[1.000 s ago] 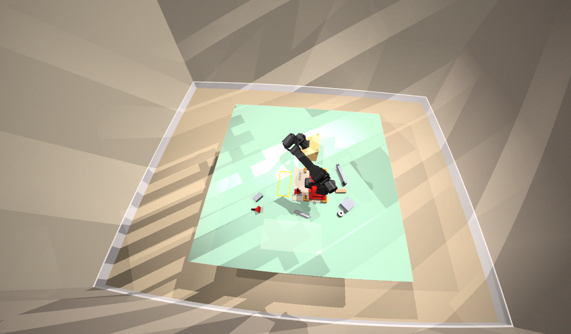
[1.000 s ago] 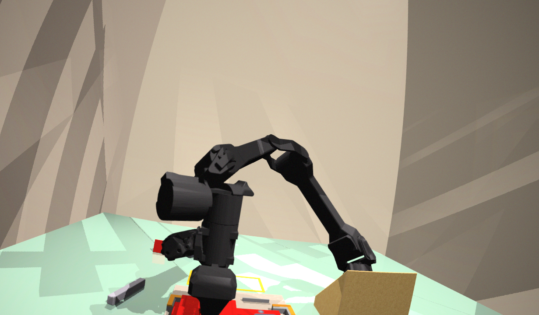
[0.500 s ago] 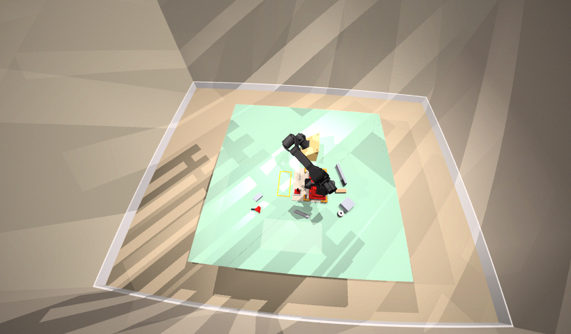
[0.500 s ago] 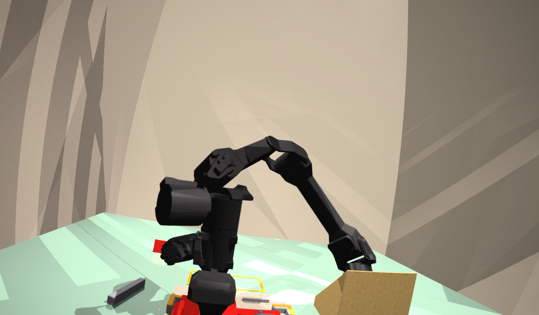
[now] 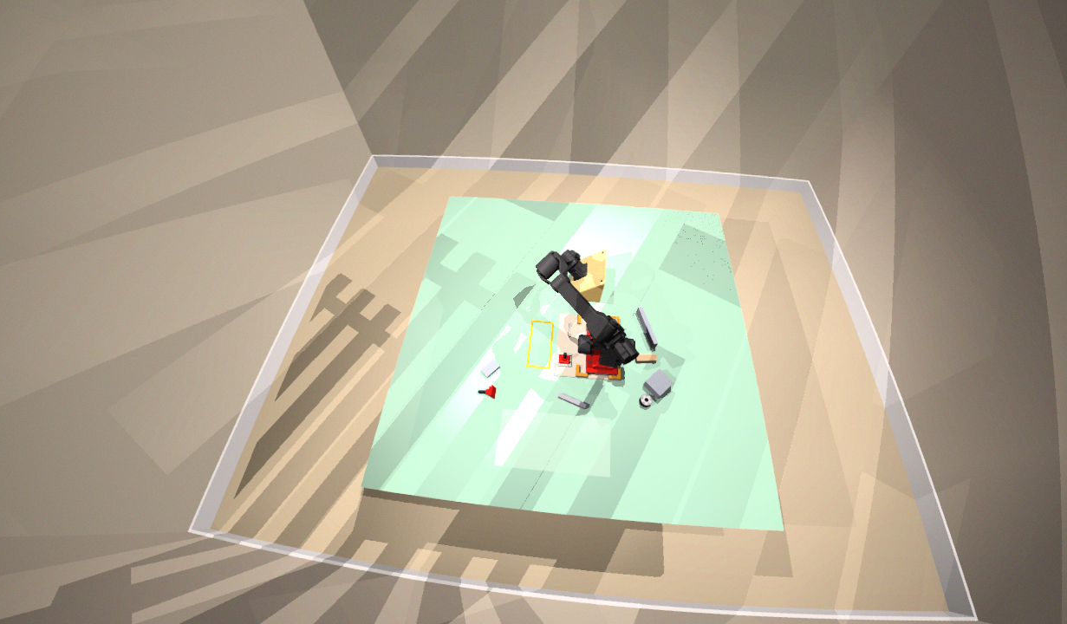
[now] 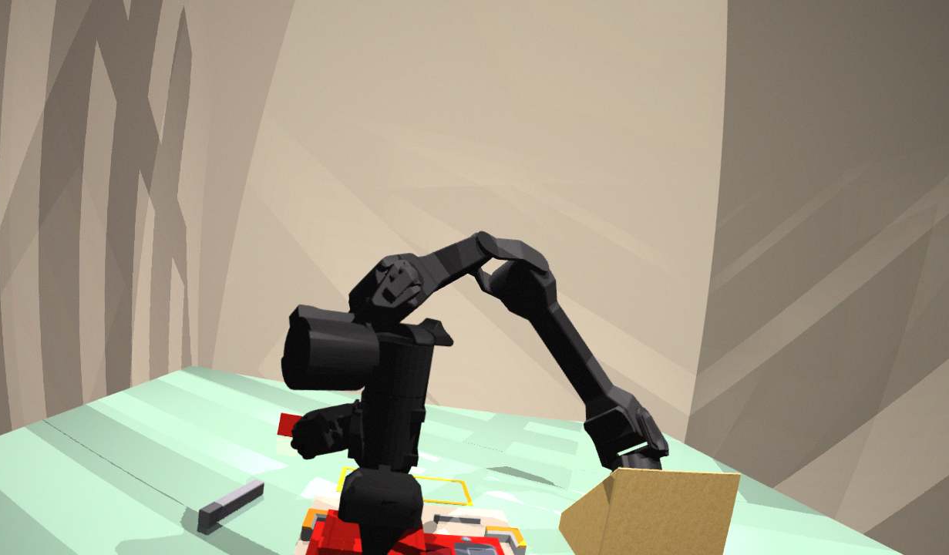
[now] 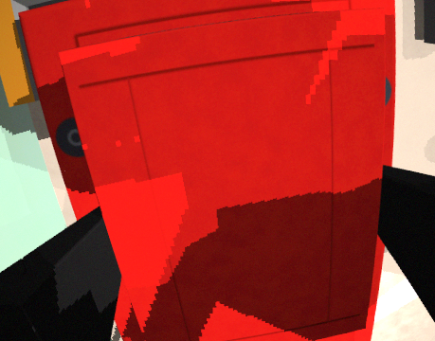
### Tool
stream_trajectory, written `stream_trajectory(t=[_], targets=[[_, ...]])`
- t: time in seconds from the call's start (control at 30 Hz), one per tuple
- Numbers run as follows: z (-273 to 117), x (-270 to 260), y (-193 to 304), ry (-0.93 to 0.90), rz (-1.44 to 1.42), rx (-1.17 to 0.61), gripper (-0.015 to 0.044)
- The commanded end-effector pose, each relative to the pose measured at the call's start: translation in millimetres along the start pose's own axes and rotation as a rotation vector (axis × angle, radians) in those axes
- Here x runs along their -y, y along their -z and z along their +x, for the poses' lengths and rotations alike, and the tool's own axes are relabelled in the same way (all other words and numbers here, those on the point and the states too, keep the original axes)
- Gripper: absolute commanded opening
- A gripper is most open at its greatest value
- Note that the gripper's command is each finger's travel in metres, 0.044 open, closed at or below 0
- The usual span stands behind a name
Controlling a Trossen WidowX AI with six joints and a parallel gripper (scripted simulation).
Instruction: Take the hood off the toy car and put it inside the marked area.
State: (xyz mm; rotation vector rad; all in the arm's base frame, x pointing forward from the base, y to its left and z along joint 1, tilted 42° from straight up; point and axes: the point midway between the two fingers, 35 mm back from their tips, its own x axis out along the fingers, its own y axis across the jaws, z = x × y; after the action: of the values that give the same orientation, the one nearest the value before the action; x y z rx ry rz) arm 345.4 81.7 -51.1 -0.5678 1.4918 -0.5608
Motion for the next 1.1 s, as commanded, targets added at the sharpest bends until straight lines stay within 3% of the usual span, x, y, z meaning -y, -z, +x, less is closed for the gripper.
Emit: stream_trajectory(t=[0.0,0.37,1.07], targets=[[0,0,0,-0.001,0.001,0.000,0.0275],[-6,0,0,-0.001,0.001,0.000,0.0000],[-19,0,0,-0.001,0.000,0.000,0.0000]])
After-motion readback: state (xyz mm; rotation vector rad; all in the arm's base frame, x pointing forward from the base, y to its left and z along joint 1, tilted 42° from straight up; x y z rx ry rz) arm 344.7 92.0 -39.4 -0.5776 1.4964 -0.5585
